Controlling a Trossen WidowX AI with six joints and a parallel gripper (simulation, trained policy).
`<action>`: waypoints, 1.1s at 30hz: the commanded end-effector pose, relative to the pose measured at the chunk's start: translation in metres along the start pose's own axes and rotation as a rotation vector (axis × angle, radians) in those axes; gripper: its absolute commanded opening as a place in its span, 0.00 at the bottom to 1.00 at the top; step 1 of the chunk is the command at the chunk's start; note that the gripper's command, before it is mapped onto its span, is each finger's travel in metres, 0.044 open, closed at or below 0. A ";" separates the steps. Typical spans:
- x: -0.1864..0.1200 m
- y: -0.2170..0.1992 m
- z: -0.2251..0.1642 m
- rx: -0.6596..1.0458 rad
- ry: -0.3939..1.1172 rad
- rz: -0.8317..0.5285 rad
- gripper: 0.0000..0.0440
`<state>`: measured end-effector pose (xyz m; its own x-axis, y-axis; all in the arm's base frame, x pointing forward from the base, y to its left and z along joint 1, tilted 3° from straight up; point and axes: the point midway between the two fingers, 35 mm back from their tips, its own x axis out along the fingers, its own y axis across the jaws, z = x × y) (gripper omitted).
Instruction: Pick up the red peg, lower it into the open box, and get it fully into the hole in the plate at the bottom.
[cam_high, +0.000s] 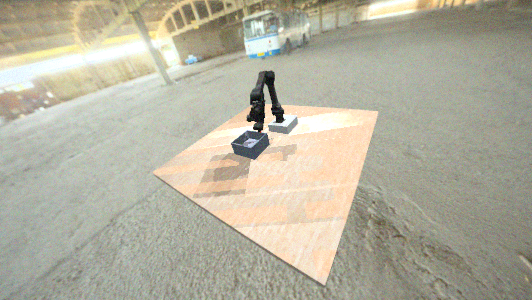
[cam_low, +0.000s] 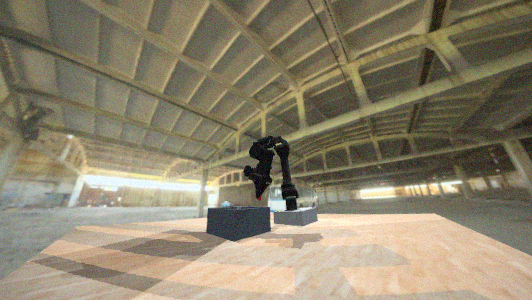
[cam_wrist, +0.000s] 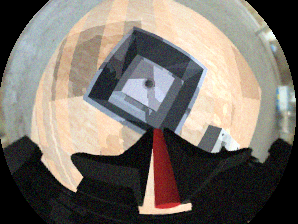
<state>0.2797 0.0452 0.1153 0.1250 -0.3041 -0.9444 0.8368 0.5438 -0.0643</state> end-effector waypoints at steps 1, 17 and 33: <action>0.008 0.003 0.020 0.020 -0.009 0.002 0.00; 0.054 0.009 0.073 -0.015 0.031 0.028 0.00; 0.101 0.010 0.070 -0.143 0.147 0.046 0.33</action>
<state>0.3397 -0.0340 0.0526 0.0971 -0.1846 -0.9780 0.7592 0.6492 -0.0471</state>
